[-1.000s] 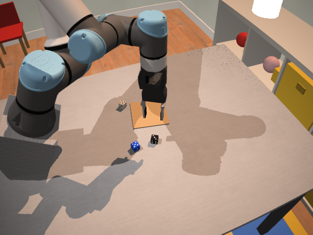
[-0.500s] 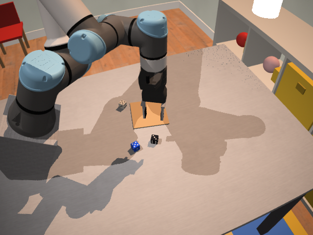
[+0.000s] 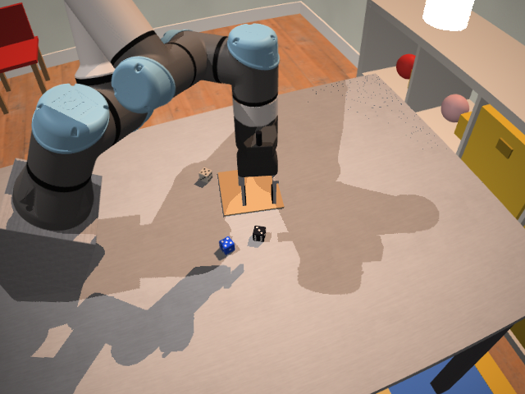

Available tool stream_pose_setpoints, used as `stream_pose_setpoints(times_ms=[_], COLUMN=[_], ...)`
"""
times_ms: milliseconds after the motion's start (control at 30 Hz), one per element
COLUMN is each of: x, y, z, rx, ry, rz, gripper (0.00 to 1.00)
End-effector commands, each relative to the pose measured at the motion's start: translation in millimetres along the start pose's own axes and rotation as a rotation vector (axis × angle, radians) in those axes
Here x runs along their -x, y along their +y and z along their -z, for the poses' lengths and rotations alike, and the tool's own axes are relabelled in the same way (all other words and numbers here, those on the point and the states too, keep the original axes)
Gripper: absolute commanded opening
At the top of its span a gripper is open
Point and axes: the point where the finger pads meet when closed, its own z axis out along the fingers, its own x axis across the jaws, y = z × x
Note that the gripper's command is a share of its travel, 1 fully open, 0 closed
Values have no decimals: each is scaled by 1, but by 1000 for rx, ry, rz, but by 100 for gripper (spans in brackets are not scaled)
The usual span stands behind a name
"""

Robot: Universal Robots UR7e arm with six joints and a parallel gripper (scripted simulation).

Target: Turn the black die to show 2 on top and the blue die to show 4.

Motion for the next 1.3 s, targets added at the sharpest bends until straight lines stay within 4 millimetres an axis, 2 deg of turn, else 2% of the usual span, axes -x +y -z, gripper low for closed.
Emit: stream_pose_setpoints(times_ms=[0,67,133,500,633,700,1000,1267], x=[2,2,2,4,4,4,2,0], y=[-2,-2,-2,-2,-1,-1,3,5], z=[-5,-8,-8,-22,-26,-26,-35,-39], rx=[0,0,0,0,0,0,-1,-1], ry=[-1,-1,-1,0,0,0,0,0], rz=[149,226,226,647,774,774,1090,1224], gripper=[100,100,100,100,100,100,100,100])
